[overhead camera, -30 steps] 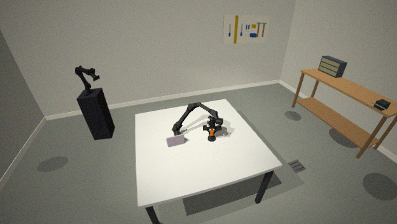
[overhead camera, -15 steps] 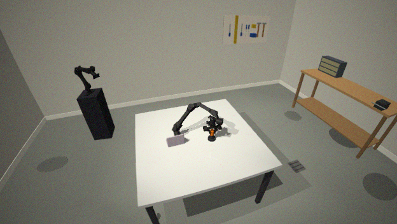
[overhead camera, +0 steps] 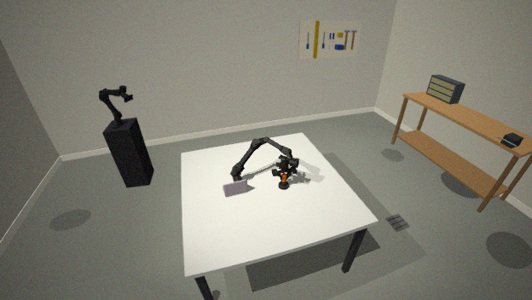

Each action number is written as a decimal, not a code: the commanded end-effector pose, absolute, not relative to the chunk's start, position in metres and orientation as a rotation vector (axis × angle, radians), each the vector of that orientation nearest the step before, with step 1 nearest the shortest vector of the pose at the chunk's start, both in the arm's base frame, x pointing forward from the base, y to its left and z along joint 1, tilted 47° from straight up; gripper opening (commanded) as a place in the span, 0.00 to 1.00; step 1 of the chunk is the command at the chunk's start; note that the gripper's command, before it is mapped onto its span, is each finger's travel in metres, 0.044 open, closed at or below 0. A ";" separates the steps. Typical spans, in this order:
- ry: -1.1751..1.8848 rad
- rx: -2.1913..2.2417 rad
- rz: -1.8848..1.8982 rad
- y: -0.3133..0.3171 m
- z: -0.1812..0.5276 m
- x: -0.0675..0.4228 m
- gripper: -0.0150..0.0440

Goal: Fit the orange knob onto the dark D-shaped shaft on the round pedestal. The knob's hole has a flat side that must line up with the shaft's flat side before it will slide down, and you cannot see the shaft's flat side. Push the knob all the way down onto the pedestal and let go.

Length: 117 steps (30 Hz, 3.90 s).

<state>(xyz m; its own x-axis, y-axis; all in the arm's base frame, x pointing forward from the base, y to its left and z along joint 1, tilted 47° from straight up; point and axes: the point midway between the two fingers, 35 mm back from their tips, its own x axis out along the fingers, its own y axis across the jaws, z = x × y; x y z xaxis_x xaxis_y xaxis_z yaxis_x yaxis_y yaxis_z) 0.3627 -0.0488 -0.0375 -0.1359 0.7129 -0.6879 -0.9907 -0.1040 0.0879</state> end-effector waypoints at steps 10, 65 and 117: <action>0.640 -0.577 1.615 -0.051 -0.034 0.365 0.25; 0.298 -0.881 1.760 -0.053 -0.034 0.366 0.25; 0.115 -1.029 1.814 -0.048 -0.037 0.364 0.25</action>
